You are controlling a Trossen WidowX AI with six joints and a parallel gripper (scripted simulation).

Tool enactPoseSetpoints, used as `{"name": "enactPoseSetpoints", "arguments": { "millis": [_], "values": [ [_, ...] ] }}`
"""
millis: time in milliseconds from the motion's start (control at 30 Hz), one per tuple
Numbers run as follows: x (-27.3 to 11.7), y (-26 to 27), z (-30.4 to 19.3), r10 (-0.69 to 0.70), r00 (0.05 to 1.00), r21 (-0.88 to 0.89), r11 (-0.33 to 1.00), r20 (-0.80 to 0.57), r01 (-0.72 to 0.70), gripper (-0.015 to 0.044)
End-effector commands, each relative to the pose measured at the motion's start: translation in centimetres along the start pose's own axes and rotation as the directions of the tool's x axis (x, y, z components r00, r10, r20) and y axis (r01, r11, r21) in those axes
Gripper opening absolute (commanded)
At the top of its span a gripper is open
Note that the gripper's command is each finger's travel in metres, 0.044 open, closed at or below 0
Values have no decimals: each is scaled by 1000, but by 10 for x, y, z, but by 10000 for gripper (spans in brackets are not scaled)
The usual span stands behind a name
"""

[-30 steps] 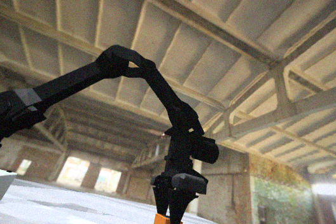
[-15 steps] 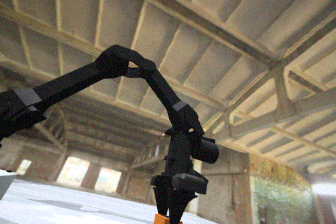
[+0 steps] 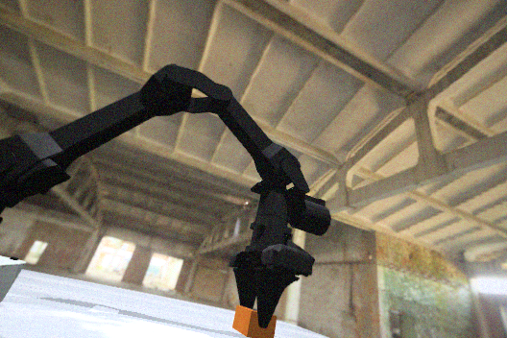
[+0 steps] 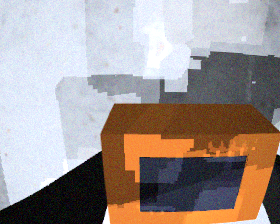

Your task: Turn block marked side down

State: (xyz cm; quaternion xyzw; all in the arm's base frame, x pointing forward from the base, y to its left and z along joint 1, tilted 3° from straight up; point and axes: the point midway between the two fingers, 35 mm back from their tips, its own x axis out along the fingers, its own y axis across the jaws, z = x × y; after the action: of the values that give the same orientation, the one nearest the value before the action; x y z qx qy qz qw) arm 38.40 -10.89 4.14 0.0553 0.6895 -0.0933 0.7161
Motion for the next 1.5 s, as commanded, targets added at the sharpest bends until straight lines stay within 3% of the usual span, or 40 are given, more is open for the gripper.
{"name": "enactPoseSetpoints", "arguments": {
  "millis": [0, 600, 1233, 1467],
  "values": [
    [-8, 0, 2, -1, 1000, -1, 1000, 13, 1, 0],
    [2, 0, 6, 2, 965, 1, 1000, 262, -3, 0],
    [1, 0, -3, 0, 857, -1, 1000, 515, 1, 0],
    [1, 0, -4, -1, 845, -1, 1000, 535, 2, 0]
  ]
}}
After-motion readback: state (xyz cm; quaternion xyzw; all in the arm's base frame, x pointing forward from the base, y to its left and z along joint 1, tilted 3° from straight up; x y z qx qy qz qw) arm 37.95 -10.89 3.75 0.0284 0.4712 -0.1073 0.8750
